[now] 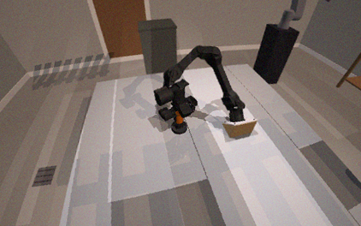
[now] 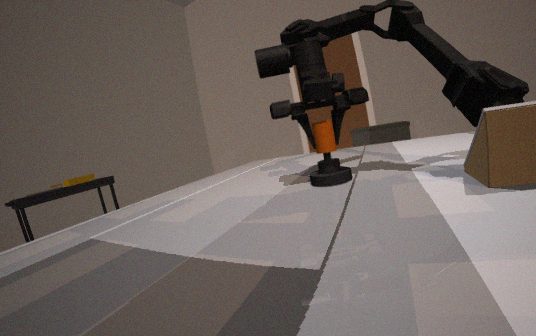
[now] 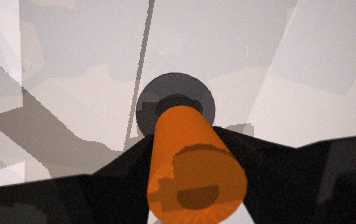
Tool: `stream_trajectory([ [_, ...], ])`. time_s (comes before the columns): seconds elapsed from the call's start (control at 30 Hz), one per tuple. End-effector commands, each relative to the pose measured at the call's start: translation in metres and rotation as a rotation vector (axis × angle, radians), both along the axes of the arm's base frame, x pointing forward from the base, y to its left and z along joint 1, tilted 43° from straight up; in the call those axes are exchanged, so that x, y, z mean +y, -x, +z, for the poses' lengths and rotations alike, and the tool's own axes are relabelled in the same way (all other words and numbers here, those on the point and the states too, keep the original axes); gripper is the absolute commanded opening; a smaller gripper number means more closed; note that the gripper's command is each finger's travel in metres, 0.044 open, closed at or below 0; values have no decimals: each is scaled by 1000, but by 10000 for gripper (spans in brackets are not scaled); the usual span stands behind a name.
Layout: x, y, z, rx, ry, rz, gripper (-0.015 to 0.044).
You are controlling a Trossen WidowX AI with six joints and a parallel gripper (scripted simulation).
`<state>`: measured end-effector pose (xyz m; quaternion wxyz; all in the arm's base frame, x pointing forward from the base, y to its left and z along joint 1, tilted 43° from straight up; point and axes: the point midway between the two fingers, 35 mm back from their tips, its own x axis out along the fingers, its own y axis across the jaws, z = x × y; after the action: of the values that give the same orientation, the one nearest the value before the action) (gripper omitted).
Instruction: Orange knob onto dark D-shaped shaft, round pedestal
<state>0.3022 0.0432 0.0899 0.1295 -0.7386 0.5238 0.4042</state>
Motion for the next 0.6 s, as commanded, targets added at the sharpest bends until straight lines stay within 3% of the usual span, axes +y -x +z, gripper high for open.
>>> stream_trajectory([
  [0.0, 2, 0, 2, 1, 0, 3, 0],
  [0.57, 1, 0, 1, 141, 27, 156, 0],
])
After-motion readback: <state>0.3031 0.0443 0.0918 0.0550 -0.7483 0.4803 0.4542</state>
